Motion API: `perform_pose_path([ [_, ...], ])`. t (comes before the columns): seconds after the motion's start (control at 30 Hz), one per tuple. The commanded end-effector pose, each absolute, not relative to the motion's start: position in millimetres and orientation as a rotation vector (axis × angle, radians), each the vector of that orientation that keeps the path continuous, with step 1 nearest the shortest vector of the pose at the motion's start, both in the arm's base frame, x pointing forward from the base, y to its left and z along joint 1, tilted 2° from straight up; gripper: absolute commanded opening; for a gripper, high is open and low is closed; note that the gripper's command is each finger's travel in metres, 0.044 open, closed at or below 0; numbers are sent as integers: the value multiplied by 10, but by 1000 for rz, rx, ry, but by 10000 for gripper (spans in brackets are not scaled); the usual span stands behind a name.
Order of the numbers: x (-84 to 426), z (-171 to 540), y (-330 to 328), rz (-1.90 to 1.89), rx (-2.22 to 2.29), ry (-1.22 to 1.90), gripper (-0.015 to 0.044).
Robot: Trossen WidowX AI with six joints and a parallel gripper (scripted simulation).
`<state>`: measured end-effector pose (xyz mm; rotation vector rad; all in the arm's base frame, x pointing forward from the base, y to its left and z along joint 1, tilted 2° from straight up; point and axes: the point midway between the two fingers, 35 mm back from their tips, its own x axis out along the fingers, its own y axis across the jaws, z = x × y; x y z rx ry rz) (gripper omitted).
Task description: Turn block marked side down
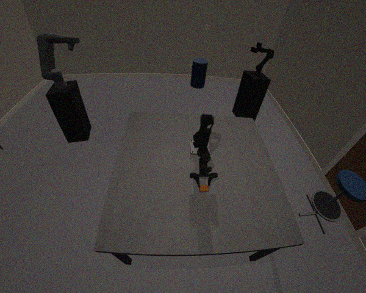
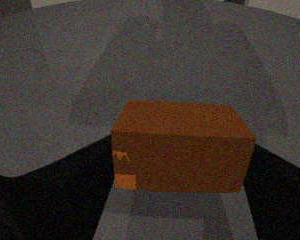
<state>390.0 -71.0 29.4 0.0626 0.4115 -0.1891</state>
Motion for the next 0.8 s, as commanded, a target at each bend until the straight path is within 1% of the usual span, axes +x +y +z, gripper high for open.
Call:
perform_pose_path([
  [0.0, 3903, 304, -717, -195, 64, 406, 394],
  [0.07, 3903, 304, -717, -195, 64, 406, 440],
  [0.77, 3903, 304, -717, -195, 64, 406, 440],
])
